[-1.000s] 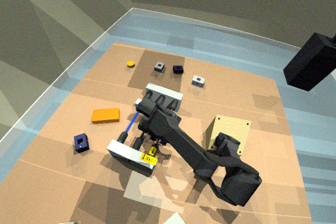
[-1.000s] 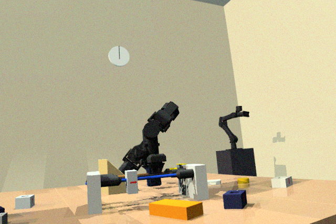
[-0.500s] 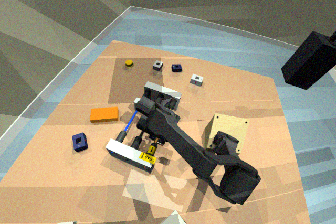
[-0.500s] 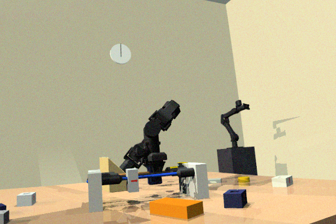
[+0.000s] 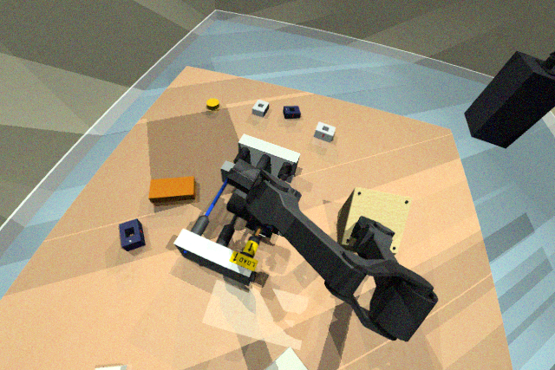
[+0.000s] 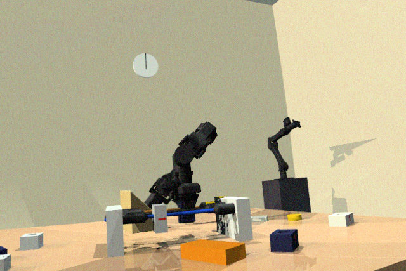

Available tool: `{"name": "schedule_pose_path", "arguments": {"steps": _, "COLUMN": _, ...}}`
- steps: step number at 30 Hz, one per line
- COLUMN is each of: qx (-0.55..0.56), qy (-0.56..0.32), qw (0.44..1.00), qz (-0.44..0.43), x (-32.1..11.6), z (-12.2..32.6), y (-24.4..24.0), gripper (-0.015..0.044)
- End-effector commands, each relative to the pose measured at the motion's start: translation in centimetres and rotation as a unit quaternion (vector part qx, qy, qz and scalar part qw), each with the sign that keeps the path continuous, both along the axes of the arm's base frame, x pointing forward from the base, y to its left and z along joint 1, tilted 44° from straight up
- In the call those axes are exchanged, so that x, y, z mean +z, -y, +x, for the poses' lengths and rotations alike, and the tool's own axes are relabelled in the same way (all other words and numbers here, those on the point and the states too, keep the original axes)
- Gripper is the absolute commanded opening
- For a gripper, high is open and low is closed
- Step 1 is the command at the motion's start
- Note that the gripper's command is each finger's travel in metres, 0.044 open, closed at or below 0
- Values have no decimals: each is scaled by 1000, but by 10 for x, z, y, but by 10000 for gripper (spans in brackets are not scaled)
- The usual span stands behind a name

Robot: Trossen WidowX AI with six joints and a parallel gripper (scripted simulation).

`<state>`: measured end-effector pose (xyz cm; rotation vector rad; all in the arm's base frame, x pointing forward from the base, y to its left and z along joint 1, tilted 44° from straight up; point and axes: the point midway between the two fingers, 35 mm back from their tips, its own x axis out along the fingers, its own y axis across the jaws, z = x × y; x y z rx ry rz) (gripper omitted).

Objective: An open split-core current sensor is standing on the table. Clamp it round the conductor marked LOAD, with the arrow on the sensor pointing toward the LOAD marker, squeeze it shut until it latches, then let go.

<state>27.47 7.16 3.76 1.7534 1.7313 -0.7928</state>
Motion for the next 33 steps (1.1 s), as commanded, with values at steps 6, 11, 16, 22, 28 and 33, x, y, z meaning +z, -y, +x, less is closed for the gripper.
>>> {"name": "schedule_pose_path", "arguments": {"steps": 6, "qx": -46, "qy": 47, "qw": 998, "qz": -1, "x": 10, "z": 2, "y": 8, "gripper": 0}}
{"name": "schedule_pose_path", "arguments": {"steps": 11, "qx": -47, "qy": 48, "qw": 998, "qz": -1, "x": 10, "z": 2, "y": 8, "gripper": 0}}
{"name": "schedule_pose_path", "arguments": {"steps": 16, "qx": -47, "qy": 48, "qw": 998, "qz": -1, "x": 10, "z": 2, "y": 8, "gripper": 0}}
{"name": "schedule_pose_path", "arguments": {"steps": 22, "qx": -42, "qy": 43, "qw": 998, "qz": -1, "x": 7, "z": 0, "y": 7, "gripper": 0}}
{"name": "schedule_pose_path", "arguments": {"steps": 28, "qx": -42, "qy": 43, "qw": 998, "qz": -1, "x": 7, "z": 0, "y": 7, "gripper": 26}}
{"name": "schedule_pose_path", "arguments": {"steps": 33, "qx": -42, "qy": 43, "qw": 998, "qz": -1, "x": 7, "z": 0, "y": 7, "gripper": 158}}
